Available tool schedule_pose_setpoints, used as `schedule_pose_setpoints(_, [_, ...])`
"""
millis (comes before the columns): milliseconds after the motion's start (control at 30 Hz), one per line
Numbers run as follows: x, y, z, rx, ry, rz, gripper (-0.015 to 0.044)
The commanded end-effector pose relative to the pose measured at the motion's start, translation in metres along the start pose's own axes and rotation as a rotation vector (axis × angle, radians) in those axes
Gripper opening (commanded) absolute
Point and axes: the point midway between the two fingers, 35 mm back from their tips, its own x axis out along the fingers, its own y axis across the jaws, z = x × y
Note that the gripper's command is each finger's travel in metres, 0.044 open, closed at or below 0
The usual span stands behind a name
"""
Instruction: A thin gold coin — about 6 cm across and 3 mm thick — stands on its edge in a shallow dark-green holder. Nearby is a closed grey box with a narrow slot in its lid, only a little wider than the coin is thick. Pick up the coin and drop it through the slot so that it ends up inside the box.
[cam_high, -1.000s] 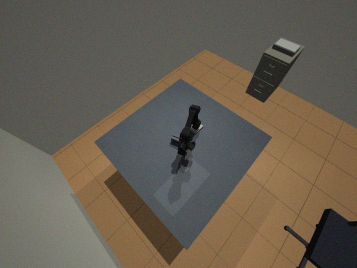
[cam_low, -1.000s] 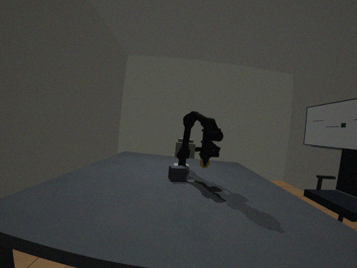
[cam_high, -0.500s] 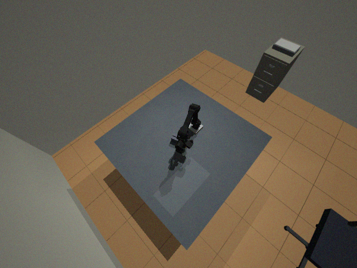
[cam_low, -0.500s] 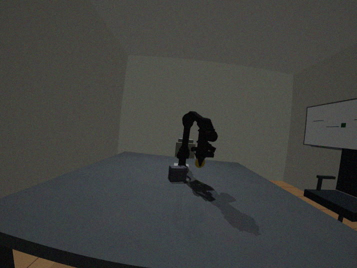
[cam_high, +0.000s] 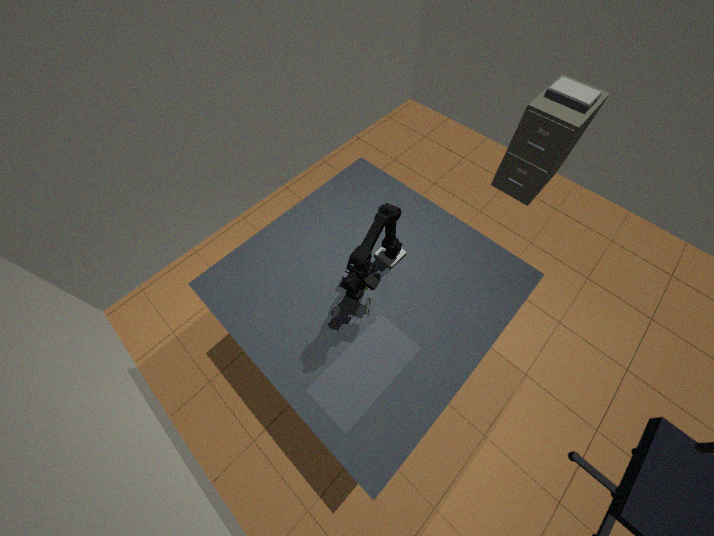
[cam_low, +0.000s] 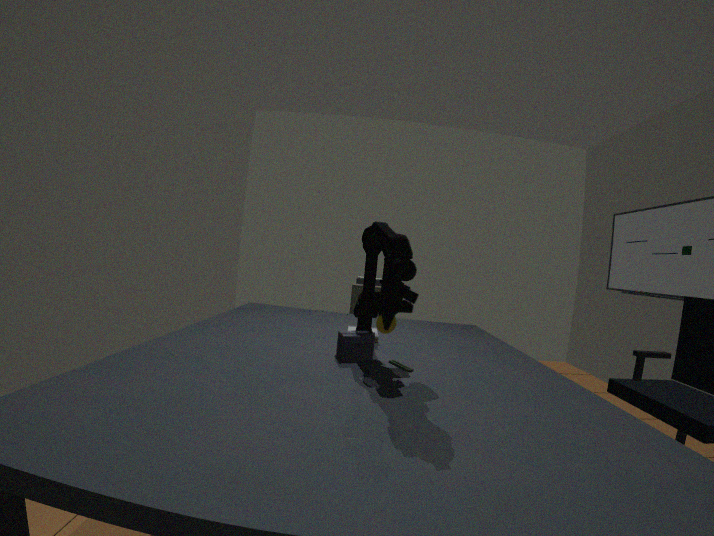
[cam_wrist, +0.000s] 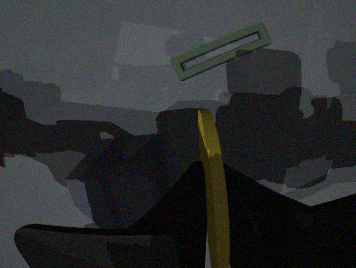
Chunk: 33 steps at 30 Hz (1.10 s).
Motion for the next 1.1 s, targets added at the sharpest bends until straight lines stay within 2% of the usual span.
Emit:
schedule_pose_setpoints(0, [-0.002,0.006,-0.01,-0.003,-0.002,-0.01,0.0])
schedule_pose_setpoints(1067, [0.001,0.062,-0.068,-0.013,-0.003,-0.01,0.0])
